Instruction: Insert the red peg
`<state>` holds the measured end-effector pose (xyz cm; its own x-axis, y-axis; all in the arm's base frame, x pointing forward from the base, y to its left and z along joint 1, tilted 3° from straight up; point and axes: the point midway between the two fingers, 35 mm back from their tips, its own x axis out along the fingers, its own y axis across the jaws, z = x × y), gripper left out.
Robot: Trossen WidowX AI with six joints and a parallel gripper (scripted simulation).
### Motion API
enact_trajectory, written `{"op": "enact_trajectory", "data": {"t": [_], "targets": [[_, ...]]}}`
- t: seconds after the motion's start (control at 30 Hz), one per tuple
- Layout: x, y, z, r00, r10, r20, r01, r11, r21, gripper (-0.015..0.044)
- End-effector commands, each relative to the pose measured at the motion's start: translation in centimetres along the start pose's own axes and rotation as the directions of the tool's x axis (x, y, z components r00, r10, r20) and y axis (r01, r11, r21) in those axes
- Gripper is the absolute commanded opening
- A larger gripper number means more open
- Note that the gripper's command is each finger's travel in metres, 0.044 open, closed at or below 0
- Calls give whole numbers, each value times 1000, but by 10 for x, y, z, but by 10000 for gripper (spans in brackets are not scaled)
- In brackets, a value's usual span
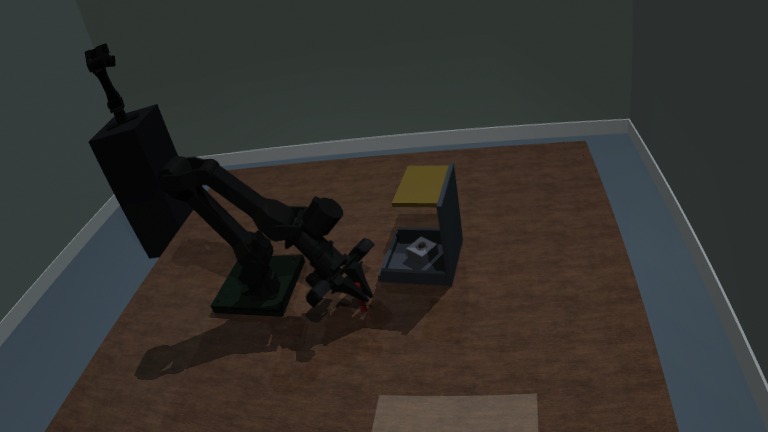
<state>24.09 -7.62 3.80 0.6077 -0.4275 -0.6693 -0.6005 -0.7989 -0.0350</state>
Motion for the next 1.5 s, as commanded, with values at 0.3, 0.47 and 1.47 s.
{"op": "enact_trajectory", "data": {"t": [0.3, 0.47, 1.47], "targets": [[-13, -1, -20, 1000, 1, -1, -1, 1000, 3, 0], [-20, -1, -28, 1000, 2, -1, -2, 1000, 3, 0], [-33, -31, -45, 1000, -23, 13, 23, 1000, -12, 0]]}}
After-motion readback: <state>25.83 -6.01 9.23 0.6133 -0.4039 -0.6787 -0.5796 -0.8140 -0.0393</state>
